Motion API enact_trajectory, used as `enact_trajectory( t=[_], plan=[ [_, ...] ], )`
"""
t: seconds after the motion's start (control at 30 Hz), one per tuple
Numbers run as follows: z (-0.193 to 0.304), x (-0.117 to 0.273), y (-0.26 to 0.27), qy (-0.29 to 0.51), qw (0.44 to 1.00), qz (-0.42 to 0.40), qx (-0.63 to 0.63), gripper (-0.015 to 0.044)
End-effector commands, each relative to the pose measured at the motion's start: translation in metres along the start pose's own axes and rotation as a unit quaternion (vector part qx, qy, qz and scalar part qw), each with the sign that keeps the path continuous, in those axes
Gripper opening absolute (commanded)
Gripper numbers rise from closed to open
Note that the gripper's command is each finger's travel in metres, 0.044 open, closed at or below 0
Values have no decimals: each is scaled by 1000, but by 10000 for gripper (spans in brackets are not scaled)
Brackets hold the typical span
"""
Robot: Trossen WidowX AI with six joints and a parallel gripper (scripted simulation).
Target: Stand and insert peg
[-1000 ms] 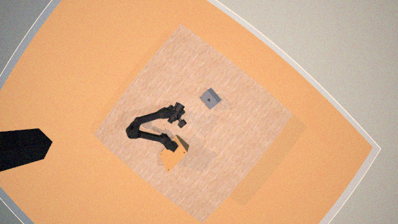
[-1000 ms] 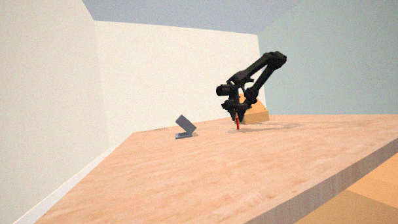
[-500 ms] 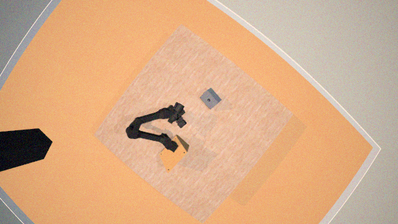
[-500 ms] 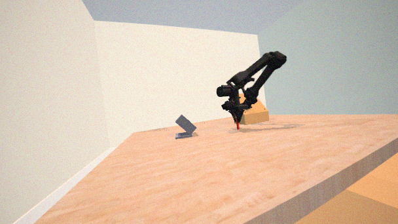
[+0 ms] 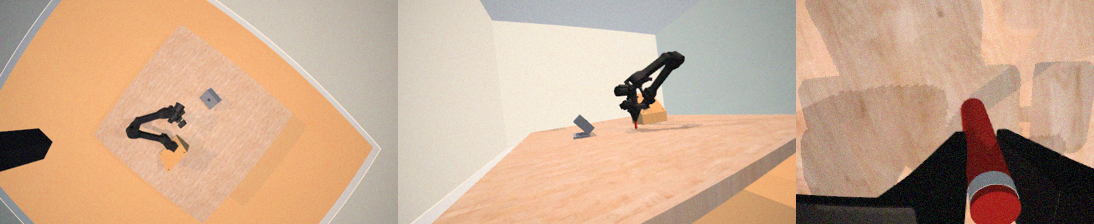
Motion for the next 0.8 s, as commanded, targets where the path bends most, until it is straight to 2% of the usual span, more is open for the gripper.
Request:
enact_trajectory(
  t=[0.0,0.77],
  plan=[
    [-2,8,0,-3,1000,1,1,0],
    [-6,74,-4,-2,1000,-1,0,0]
  ],
)
Point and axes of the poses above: the point midway between the two fingers, 35 mm back from their tips, its own x axis back along the fingers, its own y axis across the jaws, z = x × y, the point moved 8 cm from there along x, back along the fingers, and after that the axes turned 11 degrees about -x, right-handed, at the moved point
